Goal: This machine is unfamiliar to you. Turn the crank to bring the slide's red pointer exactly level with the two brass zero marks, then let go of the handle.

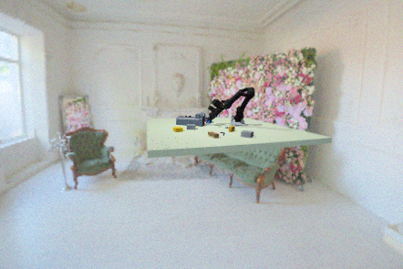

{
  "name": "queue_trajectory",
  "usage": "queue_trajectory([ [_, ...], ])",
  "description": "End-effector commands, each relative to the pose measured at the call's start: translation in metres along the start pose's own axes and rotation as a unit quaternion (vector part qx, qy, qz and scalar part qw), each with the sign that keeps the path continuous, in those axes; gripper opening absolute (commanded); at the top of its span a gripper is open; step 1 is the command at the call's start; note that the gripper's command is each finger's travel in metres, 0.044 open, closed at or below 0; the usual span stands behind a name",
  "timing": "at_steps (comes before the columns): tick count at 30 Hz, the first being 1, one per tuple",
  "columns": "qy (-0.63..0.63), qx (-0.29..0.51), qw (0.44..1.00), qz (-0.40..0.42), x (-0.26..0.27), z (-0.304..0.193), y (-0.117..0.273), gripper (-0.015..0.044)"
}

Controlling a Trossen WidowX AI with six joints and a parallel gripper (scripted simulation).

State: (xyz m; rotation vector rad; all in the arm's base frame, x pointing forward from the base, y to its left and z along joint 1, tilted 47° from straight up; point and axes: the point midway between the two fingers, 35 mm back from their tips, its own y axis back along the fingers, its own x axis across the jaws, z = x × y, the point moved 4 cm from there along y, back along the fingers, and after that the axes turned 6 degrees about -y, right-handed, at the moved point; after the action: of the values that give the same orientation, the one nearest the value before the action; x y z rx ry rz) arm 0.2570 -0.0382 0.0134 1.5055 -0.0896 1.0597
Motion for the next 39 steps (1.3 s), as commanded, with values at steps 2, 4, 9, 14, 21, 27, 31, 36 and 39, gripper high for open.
queue_trajectory([
  [2,-0.004,-0.004,1.0,-0.004,-0.006,0.006,0.006,0.0],
  [4,-0.004,-0.004,1.0,-0.005,-0.006,0.008,0.008,0.0],
  [9,-0.004,-0.004,1.0,-0.005,-0.007,0.012,0.012,0.0],
  [14,-0.003,-0.005,1.0,-0.005,-0.006,0.017,0.017,0.0],
  [21,-0.003,-0.005,1.0,-0.005,-0.004,0.022,0.022,0.0],
  [27,-0.003,-0.005,1.0,-0.005,0.0,0.026,0.027,0.0],
  [31,-0.003,-0.005,1.0,-0.005,0.001,0.026,0.027,0.0],
  [36,-0.003,-0.005,1.0,-0.005,0.002,0.026,0.027,0.0],
  [39,-0.003,-0.005,1.0,-0.005,0.002,0.026,0.027,0.0],
])
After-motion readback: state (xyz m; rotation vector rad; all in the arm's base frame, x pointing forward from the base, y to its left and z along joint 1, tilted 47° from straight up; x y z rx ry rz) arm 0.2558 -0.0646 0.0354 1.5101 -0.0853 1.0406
